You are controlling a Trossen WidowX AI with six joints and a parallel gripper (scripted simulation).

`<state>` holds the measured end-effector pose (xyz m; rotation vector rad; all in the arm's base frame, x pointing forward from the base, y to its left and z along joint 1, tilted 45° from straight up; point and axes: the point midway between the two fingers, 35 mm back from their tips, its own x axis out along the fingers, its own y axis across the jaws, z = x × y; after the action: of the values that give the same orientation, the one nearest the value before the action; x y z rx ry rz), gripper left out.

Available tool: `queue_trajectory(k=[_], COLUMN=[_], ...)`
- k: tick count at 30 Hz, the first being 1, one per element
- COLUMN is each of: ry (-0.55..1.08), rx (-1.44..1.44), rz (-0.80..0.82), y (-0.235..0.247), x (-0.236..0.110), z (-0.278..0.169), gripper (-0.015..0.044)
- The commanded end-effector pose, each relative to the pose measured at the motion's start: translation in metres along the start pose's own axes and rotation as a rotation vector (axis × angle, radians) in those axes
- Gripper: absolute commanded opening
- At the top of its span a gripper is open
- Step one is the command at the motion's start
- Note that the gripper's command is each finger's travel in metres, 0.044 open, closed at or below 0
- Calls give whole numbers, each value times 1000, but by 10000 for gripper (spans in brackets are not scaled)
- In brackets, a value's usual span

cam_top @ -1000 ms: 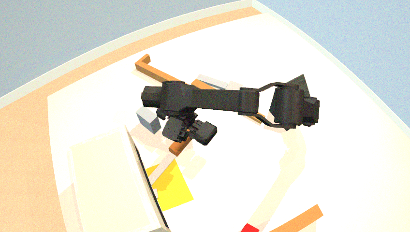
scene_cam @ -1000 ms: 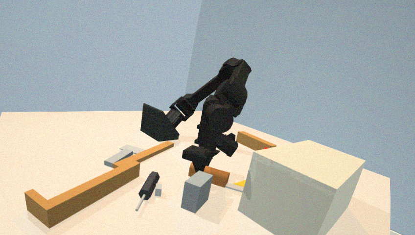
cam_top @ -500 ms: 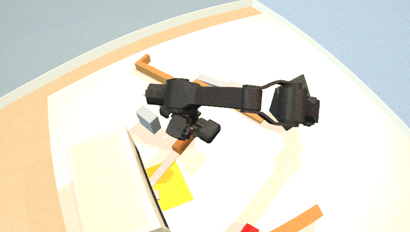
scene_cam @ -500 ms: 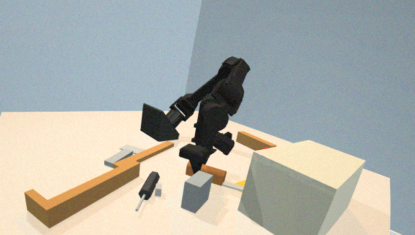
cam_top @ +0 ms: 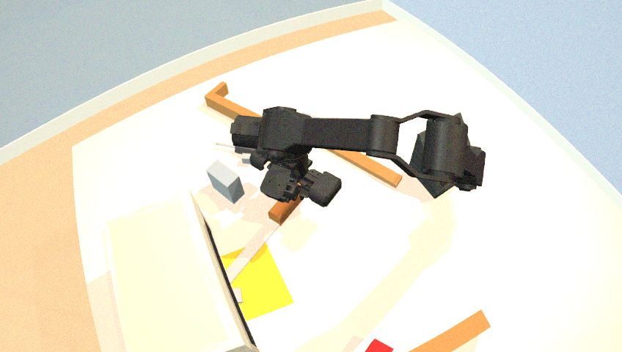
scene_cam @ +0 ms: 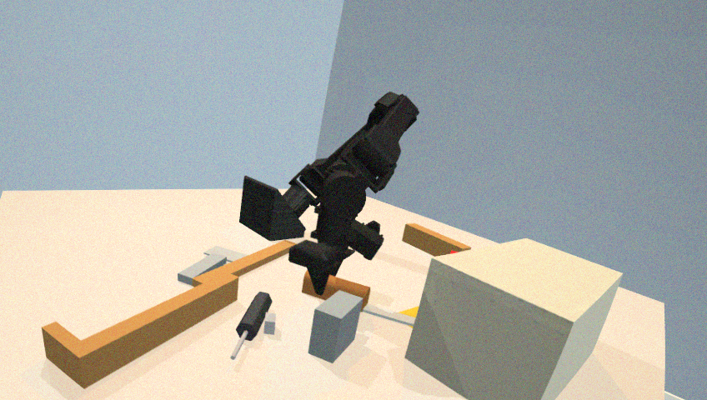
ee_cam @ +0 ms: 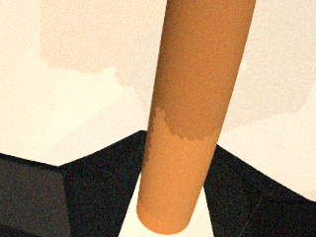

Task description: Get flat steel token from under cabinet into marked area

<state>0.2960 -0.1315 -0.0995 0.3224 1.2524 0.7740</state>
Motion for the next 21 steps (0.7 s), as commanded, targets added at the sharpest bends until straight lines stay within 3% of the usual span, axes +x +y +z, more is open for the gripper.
queue_trajectory(k=[1, 21], ry=[0, 2], rx=[2, 3], rz=[3, 2], y=[0, -2], x=[1, 0], z=[-8, -50], gripper=[0, 0])
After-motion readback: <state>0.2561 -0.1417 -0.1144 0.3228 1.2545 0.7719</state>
